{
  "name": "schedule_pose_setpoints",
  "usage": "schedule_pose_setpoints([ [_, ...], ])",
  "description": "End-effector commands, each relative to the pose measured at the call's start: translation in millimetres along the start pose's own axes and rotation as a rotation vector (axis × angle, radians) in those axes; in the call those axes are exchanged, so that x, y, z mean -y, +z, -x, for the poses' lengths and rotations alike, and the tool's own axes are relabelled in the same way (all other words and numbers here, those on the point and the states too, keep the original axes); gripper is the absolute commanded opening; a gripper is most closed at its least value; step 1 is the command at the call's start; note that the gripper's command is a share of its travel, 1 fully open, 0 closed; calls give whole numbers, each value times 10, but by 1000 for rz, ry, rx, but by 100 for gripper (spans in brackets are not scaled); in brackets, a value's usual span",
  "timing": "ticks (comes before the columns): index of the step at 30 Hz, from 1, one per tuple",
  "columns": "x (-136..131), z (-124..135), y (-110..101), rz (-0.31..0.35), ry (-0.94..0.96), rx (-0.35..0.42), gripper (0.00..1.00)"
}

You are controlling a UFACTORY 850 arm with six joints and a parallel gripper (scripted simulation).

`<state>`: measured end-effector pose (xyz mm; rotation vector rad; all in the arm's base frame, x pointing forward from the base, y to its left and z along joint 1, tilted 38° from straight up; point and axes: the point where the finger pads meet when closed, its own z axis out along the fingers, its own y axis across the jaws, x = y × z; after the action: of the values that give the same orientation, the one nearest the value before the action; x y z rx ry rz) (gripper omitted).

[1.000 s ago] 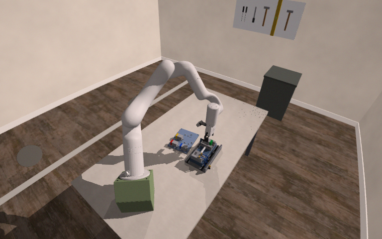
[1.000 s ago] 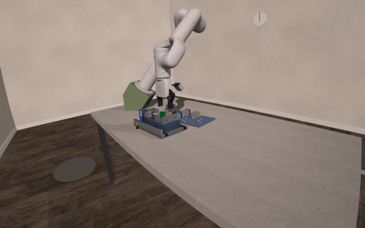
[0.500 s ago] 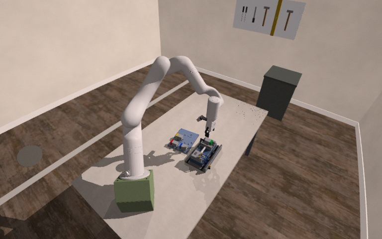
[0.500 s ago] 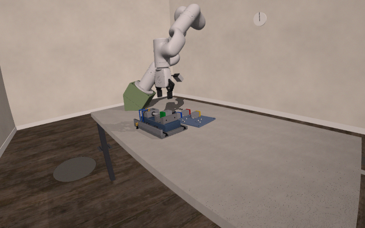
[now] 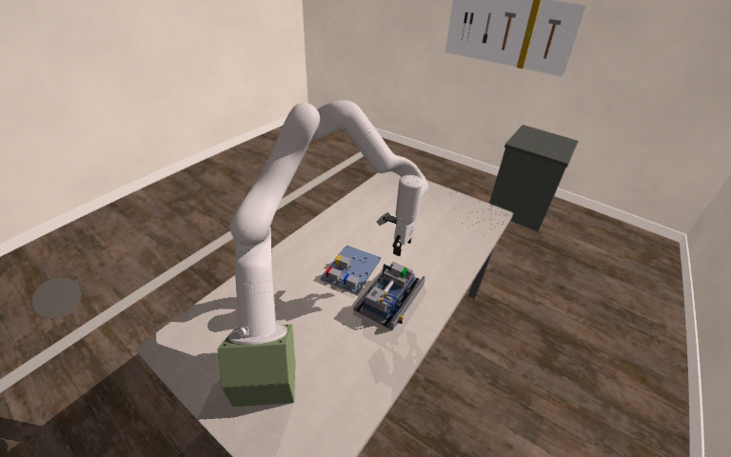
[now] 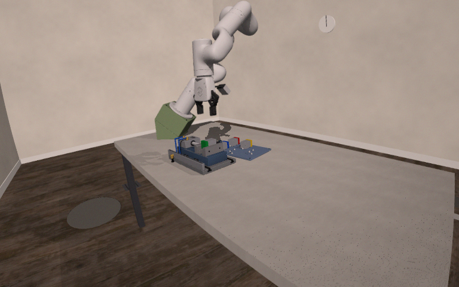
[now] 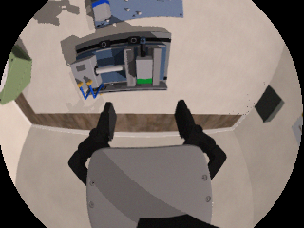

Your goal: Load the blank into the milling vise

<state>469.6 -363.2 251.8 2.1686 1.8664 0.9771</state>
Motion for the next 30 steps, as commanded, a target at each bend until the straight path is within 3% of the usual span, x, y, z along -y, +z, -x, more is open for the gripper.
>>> schedule_pose_setpoints([
  [1, -7, 3, -9, 1, -1, 1, 100],
  [30, -7, 4, 141, 1, -1, 1, 100],
])
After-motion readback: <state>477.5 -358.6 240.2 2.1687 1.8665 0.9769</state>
